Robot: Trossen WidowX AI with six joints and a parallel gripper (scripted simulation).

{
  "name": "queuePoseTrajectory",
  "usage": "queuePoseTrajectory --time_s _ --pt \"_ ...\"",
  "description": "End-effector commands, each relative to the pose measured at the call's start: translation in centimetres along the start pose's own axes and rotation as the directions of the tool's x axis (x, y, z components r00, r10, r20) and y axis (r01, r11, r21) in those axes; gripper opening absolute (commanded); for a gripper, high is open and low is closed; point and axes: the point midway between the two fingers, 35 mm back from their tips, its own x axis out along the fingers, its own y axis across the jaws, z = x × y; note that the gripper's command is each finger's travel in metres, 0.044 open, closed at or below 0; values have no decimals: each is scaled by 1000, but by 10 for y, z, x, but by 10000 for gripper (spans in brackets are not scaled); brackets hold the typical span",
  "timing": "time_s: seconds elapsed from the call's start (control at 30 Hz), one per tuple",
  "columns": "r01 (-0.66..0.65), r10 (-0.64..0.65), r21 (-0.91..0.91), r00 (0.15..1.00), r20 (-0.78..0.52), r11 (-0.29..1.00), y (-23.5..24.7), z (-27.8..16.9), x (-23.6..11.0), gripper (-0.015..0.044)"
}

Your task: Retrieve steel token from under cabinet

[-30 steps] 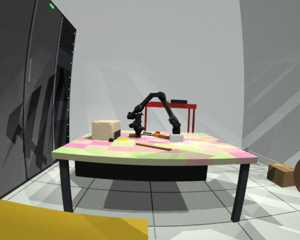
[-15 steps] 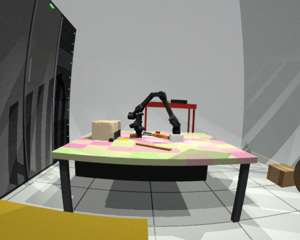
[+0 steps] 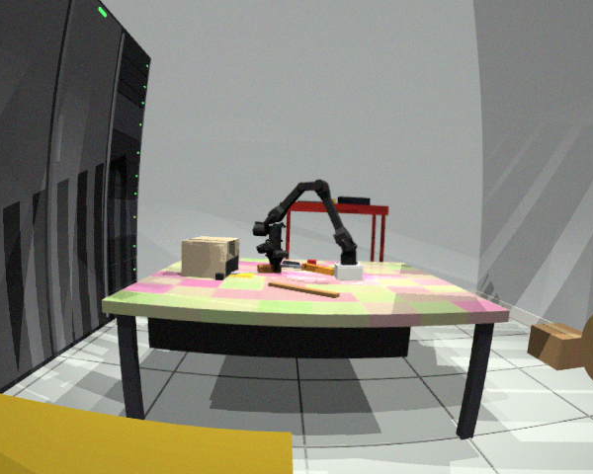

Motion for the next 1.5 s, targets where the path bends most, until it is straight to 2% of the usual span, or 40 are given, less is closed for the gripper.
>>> queuePoseTrajectory --time_s 0.0,1.47 --pt "-8 8 -4 1000 4 1000 3 -1 1 0" --pt "-7 7 -4 1000 -3 1000 -1 -73 2 0"
